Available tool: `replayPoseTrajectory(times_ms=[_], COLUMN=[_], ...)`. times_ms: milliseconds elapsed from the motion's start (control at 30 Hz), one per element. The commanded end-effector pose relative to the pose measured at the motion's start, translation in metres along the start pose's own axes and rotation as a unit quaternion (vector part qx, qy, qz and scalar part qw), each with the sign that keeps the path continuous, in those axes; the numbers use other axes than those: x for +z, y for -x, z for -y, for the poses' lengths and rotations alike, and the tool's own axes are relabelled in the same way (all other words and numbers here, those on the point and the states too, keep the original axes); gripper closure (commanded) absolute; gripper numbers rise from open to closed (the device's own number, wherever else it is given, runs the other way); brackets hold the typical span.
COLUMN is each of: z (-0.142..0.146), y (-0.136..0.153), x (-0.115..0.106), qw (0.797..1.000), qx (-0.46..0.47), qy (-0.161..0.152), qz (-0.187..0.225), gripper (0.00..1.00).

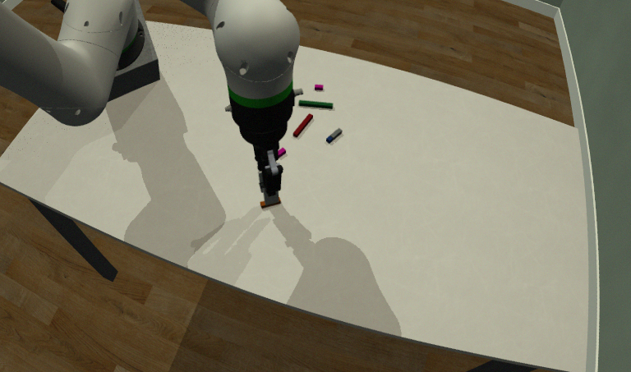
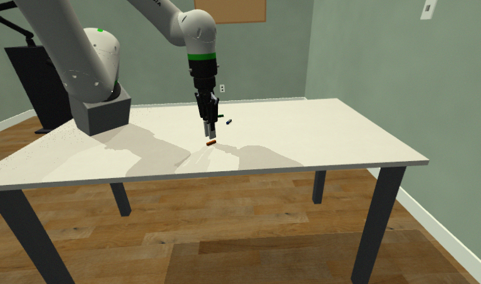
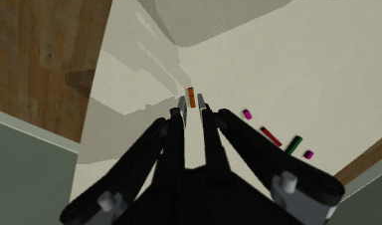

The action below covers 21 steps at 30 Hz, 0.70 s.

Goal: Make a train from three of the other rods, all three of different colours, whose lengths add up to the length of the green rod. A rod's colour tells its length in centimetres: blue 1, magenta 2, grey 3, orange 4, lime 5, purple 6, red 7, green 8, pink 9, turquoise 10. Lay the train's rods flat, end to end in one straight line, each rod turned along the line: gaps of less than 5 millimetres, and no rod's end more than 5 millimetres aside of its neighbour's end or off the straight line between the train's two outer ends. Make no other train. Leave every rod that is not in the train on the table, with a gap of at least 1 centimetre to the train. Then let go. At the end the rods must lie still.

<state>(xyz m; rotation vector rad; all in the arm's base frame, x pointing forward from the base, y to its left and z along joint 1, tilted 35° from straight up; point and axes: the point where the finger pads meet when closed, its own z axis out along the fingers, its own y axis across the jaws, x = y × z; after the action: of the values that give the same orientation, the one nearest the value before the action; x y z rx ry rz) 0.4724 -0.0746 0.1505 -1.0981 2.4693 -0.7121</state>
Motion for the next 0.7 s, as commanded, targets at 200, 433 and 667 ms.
replayPoseTrajectory(times_ms=[200, 433, 667], z=[-0.0002, -0.0003, -0.0003], y=[0.0003, 0.0003, 0.0003], x=[0.0103, 0.0130, 0.0140], qw=[1.000, 1.000, 1.000], qx=[0.000, 0.000, 0.000], qy=[0.000, 0.000, 0.000], qz=[0.000, 0.000, 0.000], gripper=[0.85, 0.85, 0.85])
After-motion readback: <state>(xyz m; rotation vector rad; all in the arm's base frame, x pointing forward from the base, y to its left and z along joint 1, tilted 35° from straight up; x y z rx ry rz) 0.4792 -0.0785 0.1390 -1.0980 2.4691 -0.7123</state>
